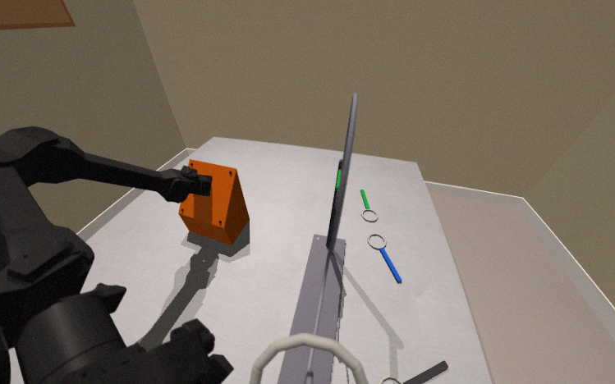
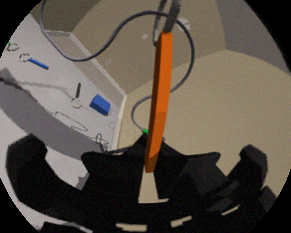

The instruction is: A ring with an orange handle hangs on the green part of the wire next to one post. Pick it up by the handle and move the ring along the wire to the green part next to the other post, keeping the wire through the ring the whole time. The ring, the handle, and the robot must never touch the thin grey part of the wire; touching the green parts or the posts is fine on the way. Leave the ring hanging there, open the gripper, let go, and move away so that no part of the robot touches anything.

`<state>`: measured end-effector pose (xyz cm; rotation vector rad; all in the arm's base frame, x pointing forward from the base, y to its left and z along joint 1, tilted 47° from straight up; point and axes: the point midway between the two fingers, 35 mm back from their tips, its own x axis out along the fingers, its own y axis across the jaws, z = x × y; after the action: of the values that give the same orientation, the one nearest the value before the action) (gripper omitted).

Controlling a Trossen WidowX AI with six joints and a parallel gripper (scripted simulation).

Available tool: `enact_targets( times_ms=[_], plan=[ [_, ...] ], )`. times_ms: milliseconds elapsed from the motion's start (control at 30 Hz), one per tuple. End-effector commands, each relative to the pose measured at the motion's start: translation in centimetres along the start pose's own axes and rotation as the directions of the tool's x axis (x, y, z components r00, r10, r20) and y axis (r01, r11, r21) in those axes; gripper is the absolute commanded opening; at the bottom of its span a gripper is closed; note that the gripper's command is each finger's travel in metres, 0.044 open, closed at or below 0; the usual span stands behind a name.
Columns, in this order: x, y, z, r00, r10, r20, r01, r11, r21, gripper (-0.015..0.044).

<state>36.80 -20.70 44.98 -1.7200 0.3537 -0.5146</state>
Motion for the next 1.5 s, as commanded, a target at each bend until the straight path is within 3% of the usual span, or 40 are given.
enact_targets(
  times_ms=[0, 833, 1467],
  plan=[
    [0.0, -0.5, 0.1, 0.999, -0.039, 0.012, 0.039, 0.997, -0.068, -0.015],
    [-0.3, -4.1, 1.2, 0.95, -0.28, 0.139, 0.311, 0.809, -0.498, -0.015],
    [-0.4, -4.9, 1.6, 0.905, -0.358, 0.23, 0.417, 0.642, -0.643, -0.015]
  ],
)
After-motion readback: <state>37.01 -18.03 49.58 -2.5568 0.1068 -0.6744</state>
